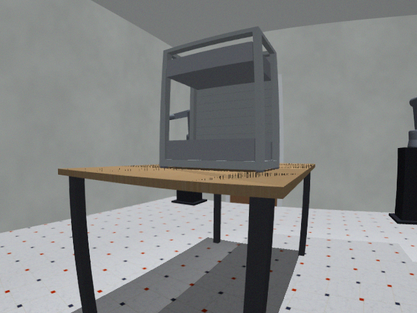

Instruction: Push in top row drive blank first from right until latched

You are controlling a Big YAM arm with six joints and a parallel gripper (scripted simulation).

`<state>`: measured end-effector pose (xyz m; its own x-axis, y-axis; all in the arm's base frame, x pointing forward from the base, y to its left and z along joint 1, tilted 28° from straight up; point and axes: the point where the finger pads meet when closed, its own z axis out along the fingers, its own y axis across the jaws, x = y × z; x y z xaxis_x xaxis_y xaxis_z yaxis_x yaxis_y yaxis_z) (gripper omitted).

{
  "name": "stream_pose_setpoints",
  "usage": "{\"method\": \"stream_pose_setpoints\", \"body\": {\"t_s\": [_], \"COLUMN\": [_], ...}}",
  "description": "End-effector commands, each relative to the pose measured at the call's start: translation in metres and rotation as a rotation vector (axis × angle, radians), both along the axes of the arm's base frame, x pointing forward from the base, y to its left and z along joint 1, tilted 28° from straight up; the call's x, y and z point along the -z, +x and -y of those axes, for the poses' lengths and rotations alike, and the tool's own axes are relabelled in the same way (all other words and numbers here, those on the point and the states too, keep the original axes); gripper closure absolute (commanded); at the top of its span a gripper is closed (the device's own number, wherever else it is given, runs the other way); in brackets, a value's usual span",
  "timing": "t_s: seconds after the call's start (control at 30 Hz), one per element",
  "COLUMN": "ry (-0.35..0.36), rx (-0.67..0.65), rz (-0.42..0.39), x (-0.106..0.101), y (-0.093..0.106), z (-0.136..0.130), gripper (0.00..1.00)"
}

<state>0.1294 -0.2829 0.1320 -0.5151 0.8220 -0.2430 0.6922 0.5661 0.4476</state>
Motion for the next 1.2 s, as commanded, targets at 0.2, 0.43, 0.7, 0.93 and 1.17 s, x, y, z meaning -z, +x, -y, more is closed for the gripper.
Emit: {"method": "stream_pose_setpoints", "body": {"t_s": [0.2,0.43,0.7,0.93,1.17], "ry": [-0.046,-0.050,-0.092,-0.182,-0.273], "rx": [0.002,0.013,0.027,0.033,0.032], "rz": [0.009,0.019,0.039,0.082,0.124], "x": [-0.011,-0.006,-0.010,-0.018,-0.028], "y": [0.002,0.001,0.001,0.005,0.010], "z": [0.013,0.007,0.013,0.023,0.032], "gripper": [0.00,0.00,0.00,0.00,0.00]}}
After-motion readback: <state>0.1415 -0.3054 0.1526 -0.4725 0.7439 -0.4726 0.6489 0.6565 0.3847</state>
